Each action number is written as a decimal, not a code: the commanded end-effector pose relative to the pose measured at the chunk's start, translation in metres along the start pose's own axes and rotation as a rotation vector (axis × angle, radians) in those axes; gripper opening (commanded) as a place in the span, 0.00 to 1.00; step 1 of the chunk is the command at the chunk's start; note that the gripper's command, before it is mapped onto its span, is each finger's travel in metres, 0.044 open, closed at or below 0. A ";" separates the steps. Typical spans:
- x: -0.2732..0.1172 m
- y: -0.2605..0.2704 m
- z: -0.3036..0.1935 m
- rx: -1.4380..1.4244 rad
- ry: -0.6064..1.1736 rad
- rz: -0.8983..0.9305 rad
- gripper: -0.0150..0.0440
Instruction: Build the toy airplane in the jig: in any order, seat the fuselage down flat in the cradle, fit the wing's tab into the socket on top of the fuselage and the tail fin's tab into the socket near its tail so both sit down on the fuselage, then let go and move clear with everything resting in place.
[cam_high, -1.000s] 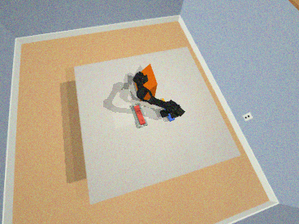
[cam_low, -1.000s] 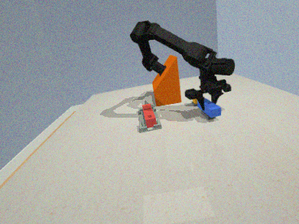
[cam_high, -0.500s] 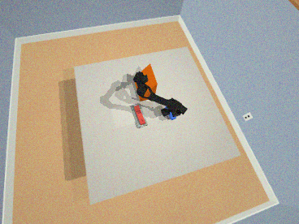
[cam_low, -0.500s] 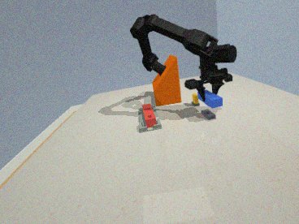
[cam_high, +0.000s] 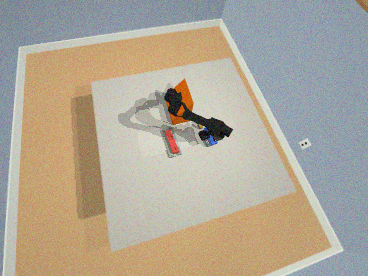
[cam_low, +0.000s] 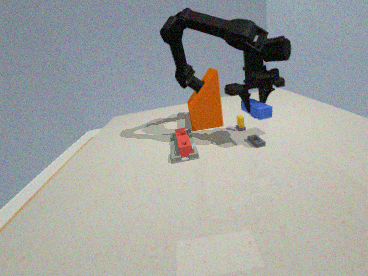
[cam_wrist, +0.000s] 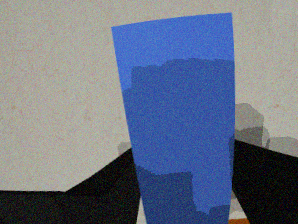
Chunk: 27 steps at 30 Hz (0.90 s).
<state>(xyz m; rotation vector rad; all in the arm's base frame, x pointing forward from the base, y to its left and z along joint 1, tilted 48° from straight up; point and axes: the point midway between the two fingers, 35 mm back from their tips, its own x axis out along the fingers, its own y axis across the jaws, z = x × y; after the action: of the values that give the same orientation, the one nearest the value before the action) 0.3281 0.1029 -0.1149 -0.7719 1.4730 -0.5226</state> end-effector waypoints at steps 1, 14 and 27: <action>-0.018 -0.001 0.000 0.008 -0.003 0.003 0.25; -0.028 -0.018 -0.001 -0.070 0.001 0.007 0.25; -0.026 -0.062 -0.003 -0.293 -0.004 0.022 0.25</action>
<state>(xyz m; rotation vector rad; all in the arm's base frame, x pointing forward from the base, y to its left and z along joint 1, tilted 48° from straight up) 0.3319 0.0879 -0.0606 -0.9370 1.5607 -0.3393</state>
